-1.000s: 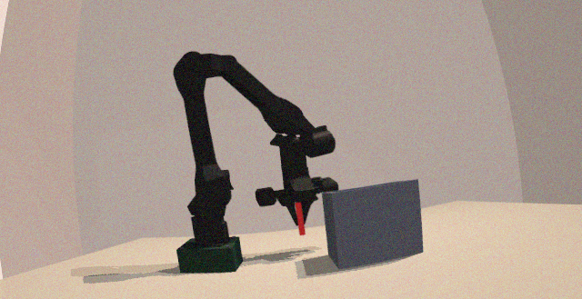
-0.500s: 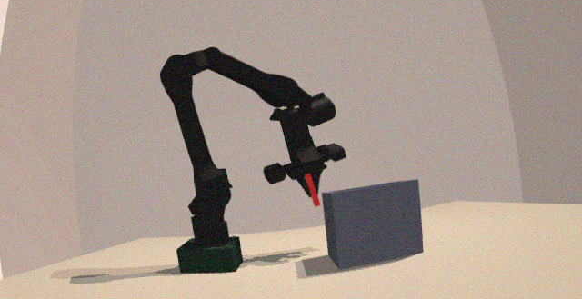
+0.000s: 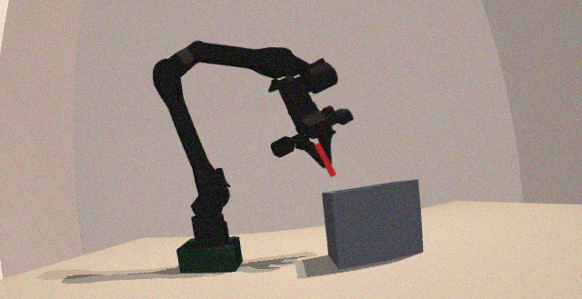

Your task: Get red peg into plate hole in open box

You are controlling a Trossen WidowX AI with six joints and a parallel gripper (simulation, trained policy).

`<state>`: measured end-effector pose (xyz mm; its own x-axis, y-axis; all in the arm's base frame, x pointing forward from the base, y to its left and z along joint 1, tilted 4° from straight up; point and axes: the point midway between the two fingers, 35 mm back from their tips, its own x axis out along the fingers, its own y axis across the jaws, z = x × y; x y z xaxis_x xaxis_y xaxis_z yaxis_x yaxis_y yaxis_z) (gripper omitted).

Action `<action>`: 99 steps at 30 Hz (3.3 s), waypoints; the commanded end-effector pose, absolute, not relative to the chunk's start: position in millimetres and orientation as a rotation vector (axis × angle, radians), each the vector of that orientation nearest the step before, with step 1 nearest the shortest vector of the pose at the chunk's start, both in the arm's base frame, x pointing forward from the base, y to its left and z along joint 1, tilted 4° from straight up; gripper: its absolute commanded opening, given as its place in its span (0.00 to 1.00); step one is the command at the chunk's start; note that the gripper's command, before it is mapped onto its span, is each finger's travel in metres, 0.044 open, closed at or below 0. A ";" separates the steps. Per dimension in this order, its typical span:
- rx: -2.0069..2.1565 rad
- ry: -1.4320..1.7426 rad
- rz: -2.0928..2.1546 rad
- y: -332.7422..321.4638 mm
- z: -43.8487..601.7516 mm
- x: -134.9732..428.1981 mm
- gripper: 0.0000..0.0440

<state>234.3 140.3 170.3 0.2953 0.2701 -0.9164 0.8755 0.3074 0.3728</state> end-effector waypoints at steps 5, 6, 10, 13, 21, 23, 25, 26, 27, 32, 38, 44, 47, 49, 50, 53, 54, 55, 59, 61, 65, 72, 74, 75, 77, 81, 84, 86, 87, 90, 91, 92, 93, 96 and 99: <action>1.204 1.162 -0.631 105.4 184.5 248.0 0.00; 1.200 1.158 -0.641 101.4 184.4 249.0 0.00; 1.184 1.147 -0.684 86.6 182.6 252.6 0.00; 1.173 1.145 -0.713 76.8 180.5 255.1 0.00; 1.151 1.153 -0.777 55.1 174.0 262.5 0.00; 1.147 1.158 -0.790 50.6 172.3 264.4 0.00; 1.143 1.163 -0.801 46.3 170.4 266.3 0.00; 1.141 1.166 -0.806 44.3 169.4 267.3 0.00; 1.139 1.169 -0.811 42.4 168.4 268.2 0.00; 1.129 1.188 -0.831 33.9 162.9 272.9 0.00; 1.118 1.212 -0.850 25.0 153.4 278.8 0.00; 1.106 1.236 -0.864 17.4 139.8 284.6 0.00; 1.102 1.251 -0.864 15.5 132.3 287.4 0.00; 1.101 1.261 -0.861 15.1 127.1 289.4 0.00; 1.101 1.266 -0.859 15.2 124.4 290.5 0.00; 1.102 1.281 -0.852 15.5 117.0 293.7 0.00; 1.103 1.285 -0.850 15.7 114.6 294.8 0.00; 1.103 1.289 -0.847 15.9 112.4 295.9 0.00; 1.104 1.300 -0.835 16.7 104.3 300.0 0.00; 1.103 1.304 -0.827 16.9 101.0 302.5 0.00; 1.097 1.311 -0.812 16.9 92.6 306.7 0.00; 1.075 1.328 -0.791 17.9 76.9 312.6 0.00; 1.069 1.331 -0.789 17.8 72.7 313.8 0.00; 1.065 1.332 -0.789 17.6 70.6 314.3 0.00; 1.055 1.333 -0.790 17.0 66.9 315.1 0.00; 1.032 1.340 -0.801 15.0 61.2 314.9 0.04; 1.016 1.353 -0.809 13.5 56.0 313.5 0.17; 1.006 1.364 -0.815 12.8 52.6 312.3 0.26; 1.003 1.369 -0.816 12.7 51.9 312.0 0.30; 1.004 1.391 -0.825 12.3 50.9 310.5 0.33; 1.009 1.401 -0.828 11.8 51.4 310.7 0.33; 1.016 1.410 -0.827 12.1 52.7 311.3 0.32; 1.022 1.419 -0.825 12.4 54.2 312.2 0.32; 1.039 1.434 -0.817 11.8 59.1 315.8 0.31; 1.055 1.446 -0.809 11.4 64.3 319.4 0.31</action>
